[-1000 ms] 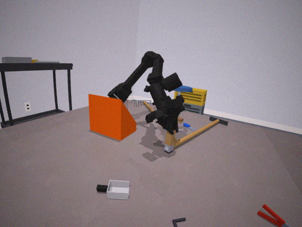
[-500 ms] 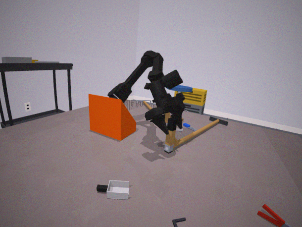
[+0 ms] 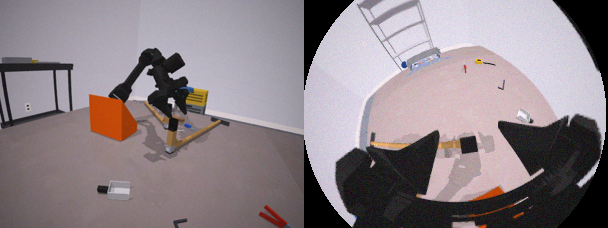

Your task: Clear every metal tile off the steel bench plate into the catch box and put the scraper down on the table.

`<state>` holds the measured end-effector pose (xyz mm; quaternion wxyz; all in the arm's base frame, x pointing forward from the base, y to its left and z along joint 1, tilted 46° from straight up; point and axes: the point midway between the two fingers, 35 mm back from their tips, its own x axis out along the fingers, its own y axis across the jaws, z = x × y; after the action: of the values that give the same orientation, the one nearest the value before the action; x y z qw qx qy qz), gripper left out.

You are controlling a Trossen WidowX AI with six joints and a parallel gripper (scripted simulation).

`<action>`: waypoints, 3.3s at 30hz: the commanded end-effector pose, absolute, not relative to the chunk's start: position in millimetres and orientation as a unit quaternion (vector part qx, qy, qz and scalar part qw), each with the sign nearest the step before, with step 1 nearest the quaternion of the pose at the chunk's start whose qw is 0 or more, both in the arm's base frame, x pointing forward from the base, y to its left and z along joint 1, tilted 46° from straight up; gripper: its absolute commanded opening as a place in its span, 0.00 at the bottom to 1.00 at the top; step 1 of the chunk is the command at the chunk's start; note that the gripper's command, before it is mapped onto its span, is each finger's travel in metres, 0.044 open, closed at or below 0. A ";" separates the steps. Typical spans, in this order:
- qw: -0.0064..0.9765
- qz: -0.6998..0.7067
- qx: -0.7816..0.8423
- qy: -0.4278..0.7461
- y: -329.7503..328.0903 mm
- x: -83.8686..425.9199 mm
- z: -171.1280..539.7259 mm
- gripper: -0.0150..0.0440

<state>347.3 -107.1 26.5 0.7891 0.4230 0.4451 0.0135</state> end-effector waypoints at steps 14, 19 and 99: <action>0.812 0.107 0.325 0.473 -86.2 367.7 54.9 0.33; 0.816 0.142 0.289 0.480 -77.3 374.1 64.6 0.25; 0.708 0.584 -0.135 0.374 85.4 380.4 200.5 0.25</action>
<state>379.2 81.2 206.9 0.7095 -0.1366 0.3694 0.5844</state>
